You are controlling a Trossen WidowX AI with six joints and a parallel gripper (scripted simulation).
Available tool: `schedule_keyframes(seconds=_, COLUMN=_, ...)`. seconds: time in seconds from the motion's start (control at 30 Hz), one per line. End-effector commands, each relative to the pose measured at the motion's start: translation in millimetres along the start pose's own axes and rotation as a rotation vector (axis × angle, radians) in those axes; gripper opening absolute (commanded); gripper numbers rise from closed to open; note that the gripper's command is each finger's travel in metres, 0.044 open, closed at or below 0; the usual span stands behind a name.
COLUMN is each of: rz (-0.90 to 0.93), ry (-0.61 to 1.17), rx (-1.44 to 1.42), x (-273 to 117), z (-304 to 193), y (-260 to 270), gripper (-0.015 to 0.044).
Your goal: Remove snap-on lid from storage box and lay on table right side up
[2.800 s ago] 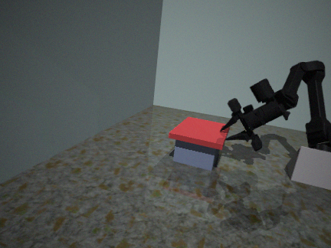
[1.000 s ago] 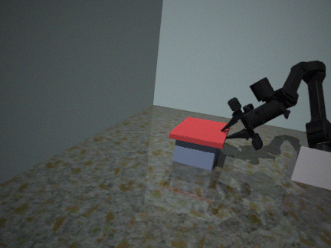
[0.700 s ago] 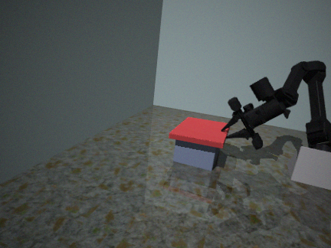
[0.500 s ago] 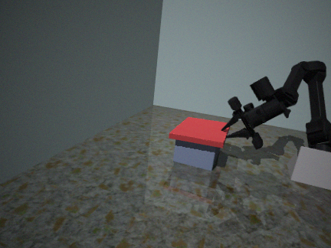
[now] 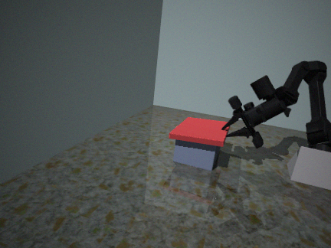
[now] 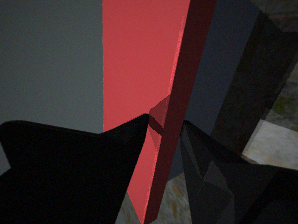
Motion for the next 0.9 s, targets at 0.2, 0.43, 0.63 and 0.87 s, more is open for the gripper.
schedule_keyframes(seconds=0.2, rz=0.008, ry=-0.001, rx=0.003, x=-3.7, z=-0.4, y=3.5, gripper=0.0000)
schedule_keyframes(seconds=0.43, rz=0.008, ry=-0.001, rx=0.003, x=-4.6, z=-0.4, y=4.6, gripper=0.0000)
schedule_keyframes(seconds=0.63, rz=0.006, ry=0.000, rx=0.002, x=-4.3, z=-0.4, y=4.5, gripper=0.0000)
schedule_keyframes(seconds=0.87, rz=0.003, ry=0.000, rx=0.001, x=-3.0, z=-0.3, y=4.0, gripper=0.0000)
Point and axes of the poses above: the point midway between the two fingers, 35 mm back from their tips, its own x axis out along the fingers, its own y axis across the jaws, z = x × y, the point moved 8 cm from there along -x, back along the fingers, and after that the axes turned 2 degrees about x, right-handed, at the moved point
